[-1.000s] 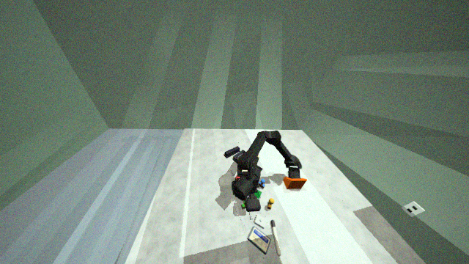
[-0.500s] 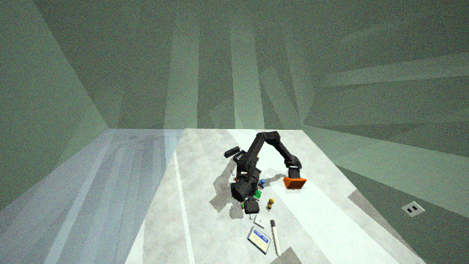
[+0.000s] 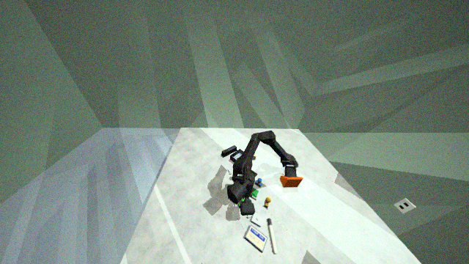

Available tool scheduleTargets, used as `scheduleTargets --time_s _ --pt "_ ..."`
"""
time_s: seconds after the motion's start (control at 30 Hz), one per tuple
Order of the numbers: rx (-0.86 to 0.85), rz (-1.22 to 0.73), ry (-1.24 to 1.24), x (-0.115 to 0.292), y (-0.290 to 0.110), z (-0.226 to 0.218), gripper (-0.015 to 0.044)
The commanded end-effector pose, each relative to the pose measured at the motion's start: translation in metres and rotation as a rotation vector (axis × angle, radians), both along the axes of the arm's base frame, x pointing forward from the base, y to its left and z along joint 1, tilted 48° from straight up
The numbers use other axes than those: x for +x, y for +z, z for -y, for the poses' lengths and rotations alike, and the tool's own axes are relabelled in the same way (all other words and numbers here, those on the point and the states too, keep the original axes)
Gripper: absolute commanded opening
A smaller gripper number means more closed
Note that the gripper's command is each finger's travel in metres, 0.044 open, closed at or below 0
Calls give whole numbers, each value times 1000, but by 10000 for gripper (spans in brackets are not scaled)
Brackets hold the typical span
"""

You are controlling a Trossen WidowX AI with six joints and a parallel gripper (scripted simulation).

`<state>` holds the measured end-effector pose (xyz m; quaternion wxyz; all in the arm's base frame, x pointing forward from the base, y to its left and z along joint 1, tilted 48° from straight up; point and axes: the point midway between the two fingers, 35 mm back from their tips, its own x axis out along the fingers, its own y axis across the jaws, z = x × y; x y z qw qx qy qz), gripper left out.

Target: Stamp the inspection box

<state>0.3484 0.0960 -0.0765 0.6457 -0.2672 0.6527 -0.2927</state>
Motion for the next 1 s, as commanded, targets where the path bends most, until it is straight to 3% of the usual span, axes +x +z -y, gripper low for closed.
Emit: scheduleTargets --time_s 0.0,0.63,0.77,0.97 --pt "-6 -4 4 -1 -5 7 226" --pt "-8 -4 3 -4 -22 26 226" --pt "-4 -1 -2 -3 -20 23 121" --pt "-4 -1 -2 -3 -20 23 81"
